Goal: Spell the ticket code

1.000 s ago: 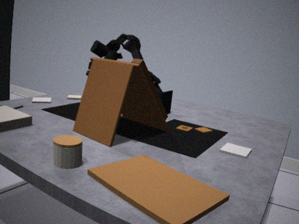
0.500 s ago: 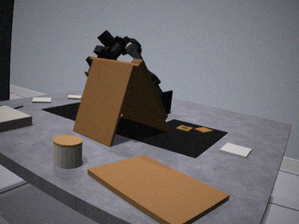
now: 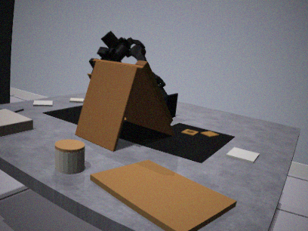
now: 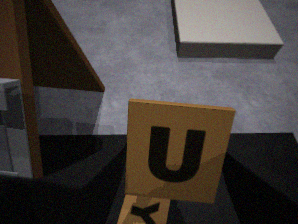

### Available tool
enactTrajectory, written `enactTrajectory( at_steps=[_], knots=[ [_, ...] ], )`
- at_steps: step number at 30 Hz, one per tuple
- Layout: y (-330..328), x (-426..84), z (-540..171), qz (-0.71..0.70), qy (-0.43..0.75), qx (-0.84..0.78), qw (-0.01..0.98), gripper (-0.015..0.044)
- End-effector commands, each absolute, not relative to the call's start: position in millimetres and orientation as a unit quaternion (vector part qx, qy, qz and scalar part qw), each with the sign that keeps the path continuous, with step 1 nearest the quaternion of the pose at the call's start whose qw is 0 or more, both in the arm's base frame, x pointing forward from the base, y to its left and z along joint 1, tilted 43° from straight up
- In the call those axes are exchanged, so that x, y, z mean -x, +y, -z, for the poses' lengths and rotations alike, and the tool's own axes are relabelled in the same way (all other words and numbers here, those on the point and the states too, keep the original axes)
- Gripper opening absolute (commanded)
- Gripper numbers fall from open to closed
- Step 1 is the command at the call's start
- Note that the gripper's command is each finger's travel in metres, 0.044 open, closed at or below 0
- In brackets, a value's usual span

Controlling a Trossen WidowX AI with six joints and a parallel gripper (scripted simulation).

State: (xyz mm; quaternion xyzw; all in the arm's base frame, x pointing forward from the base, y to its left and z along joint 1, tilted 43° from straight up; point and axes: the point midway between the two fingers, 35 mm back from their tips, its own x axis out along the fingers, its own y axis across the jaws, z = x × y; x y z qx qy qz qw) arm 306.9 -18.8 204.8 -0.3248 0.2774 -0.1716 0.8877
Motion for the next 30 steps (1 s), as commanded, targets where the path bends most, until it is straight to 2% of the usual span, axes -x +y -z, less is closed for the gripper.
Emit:
enactTrajectory(
  at_steps=[1, 30],
  knots=[
    [-17, -307, -204, 0.172, 0.277, 0.326, 0.887, 0.0000],
    [-7, -308, -193, 0.172, 0.278, 0.326, 0.887, 0.0000]
  ],
)
